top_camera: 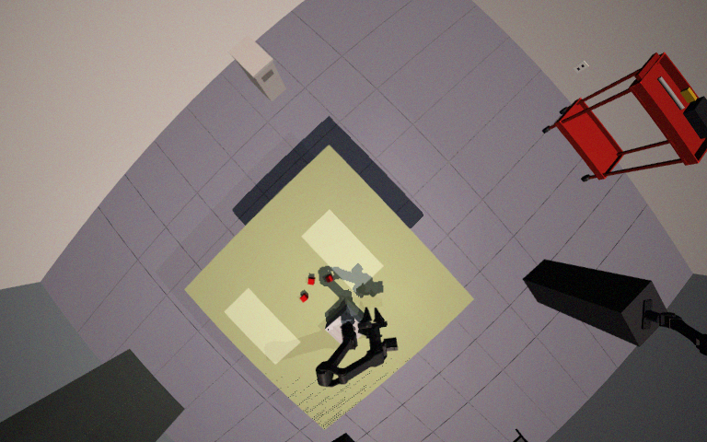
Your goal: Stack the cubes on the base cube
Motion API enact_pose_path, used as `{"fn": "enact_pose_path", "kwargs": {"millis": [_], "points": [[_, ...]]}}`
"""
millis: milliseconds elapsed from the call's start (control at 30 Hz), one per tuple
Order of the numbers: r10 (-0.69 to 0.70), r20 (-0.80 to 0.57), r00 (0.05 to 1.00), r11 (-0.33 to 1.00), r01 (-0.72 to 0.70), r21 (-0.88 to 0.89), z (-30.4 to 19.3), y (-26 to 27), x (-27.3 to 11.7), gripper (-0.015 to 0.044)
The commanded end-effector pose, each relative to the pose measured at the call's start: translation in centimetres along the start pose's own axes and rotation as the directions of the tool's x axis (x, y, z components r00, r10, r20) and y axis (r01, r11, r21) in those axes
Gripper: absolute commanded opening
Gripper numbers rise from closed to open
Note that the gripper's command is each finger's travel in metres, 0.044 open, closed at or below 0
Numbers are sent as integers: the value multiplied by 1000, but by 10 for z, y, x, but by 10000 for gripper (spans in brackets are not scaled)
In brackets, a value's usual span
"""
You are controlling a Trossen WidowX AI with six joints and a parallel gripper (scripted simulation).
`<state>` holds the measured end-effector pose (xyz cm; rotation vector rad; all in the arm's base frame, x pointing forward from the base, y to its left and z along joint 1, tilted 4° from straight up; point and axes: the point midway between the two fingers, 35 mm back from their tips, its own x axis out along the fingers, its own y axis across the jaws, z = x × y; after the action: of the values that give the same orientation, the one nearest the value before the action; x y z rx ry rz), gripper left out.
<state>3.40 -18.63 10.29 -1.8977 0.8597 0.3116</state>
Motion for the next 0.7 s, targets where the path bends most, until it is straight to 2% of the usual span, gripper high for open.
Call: {"fn": "enact_pose_path", "kwargs": {"millis": [0, 133, 400, 667], "points": [[0, 4, 1000, 1000, 0, -9, 0, 0, 0, 374], [-3, 87, 996, 980, 21, -198, 1, -5, 9, 269], [12, 276, 961, 782, 163, -601, 5, -18, 29, 265], [47, 444, 895, 403, 389, -828, 10, -36, 51, 265]]}}
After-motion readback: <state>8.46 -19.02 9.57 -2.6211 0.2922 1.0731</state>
